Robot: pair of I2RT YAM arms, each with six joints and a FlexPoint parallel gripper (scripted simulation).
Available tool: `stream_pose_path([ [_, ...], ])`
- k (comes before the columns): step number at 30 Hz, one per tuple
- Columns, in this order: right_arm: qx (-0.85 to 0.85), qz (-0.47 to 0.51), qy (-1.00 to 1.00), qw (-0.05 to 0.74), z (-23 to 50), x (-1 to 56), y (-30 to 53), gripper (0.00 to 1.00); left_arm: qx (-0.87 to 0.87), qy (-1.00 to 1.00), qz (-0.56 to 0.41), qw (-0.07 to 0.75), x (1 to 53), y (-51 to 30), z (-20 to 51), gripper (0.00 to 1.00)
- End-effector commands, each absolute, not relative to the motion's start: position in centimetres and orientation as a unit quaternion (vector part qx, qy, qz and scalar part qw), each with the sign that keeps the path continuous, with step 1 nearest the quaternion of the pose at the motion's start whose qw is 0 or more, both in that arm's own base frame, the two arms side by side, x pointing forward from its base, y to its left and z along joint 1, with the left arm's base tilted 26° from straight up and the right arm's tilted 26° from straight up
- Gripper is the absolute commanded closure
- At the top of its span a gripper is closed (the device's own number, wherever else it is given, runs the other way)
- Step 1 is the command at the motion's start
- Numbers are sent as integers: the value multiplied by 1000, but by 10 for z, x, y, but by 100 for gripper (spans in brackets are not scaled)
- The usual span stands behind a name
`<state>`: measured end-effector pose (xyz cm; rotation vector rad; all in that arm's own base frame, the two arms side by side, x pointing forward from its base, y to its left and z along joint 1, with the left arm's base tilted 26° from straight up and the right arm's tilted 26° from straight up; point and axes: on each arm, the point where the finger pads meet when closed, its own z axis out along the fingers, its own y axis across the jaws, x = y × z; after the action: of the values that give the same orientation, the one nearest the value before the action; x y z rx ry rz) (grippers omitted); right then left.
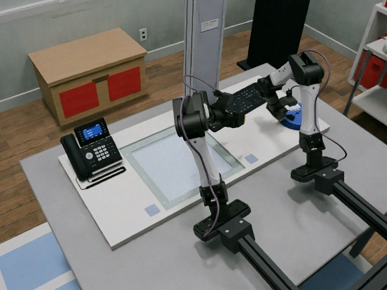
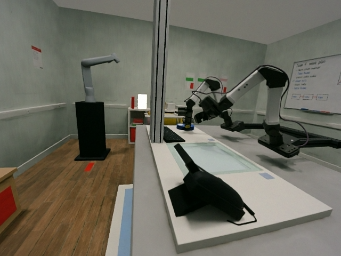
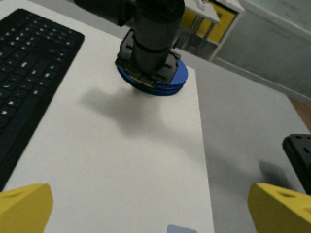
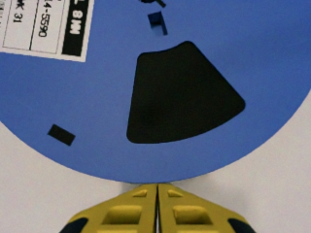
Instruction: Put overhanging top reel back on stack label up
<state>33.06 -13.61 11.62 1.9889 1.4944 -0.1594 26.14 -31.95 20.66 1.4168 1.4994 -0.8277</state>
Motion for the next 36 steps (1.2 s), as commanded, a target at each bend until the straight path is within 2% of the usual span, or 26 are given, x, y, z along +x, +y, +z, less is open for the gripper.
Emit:
stream_pose_path([
  [1,757,-39,557,339,135,331,-140,100,575,575,-335,476,267,-335,232,0],
  [14,758,-23,544,359,215,309,-96,100,576,537,-351,507,256,-345,271,0],
  [19,753,-17,555,353,237,300,-81,44,580,526,-356,510,253,-350,279,0],
  [20,751,-11,557,355,238,302,-81,39,581,527,-357,507,254,-352,277,0],
  [27,735,2,584,344,228,307,-99,39,593,518,-360,500,251,-361,276,0],
  [36,739,-2,591,322,204,300,-159,39,609,509,-357,493,246,-375,280,0],
])
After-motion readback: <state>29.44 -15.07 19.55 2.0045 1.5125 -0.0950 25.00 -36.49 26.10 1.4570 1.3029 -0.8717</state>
